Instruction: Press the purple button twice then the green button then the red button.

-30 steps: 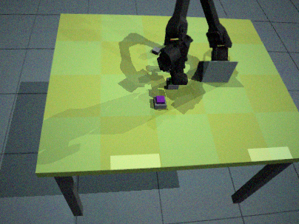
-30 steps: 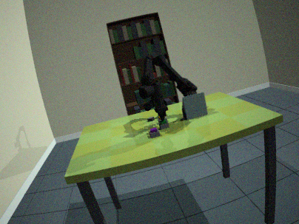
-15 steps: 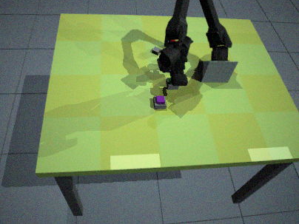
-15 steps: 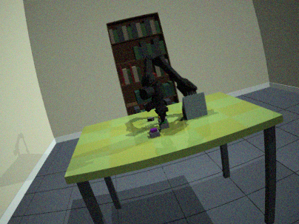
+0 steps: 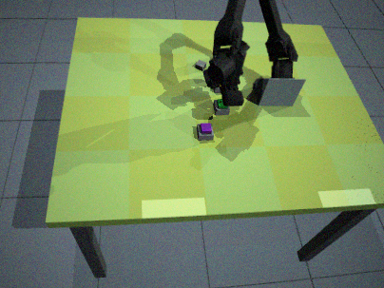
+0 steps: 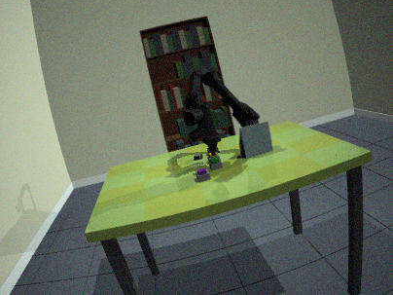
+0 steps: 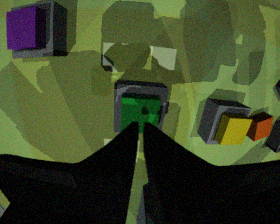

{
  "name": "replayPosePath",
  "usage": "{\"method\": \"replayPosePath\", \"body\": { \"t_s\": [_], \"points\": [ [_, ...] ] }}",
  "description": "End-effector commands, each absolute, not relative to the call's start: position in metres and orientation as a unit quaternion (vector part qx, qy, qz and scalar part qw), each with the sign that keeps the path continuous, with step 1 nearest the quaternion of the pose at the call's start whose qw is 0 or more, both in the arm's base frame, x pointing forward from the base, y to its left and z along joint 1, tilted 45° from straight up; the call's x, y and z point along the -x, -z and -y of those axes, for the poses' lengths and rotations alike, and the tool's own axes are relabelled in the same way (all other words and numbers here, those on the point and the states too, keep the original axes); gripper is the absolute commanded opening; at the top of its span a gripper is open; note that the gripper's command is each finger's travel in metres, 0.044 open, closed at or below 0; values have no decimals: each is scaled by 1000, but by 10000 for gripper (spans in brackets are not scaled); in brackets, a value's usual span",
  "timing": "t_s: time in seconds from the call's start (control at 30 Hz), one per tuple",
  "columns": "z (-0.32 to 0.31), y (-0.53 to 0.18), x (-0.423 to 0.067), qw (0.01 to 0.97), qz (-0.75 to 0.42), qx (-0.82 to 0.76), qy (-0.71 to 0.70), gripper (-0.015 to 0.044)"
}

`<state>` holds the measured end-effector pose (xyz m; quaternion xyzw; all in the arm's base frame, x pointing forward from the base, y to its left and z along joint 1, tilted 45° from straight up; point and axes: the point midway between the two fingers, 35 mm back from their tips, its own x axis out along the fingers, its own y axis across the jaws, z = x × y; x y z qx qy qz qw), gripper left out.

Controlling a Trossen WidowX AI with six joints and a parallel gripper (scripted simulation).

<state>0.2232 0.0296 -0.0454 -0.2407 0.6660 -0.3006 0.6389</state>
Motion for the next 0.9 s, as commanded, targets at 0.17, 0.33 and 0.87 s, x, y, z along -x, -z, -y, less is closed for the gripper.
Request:
{"method": "replayPosePath", "body": {
  "t_s": [0.17, 0.33, 0.87],
  "points": [
    [-72, 3, -229, 642, -666, 233, 301, 20],
    [-79, -5, -229, 642, -666, 233, 301, 20],
    [17, -108, -231, 654, -665, 202, 299, 20]
  ]
}}
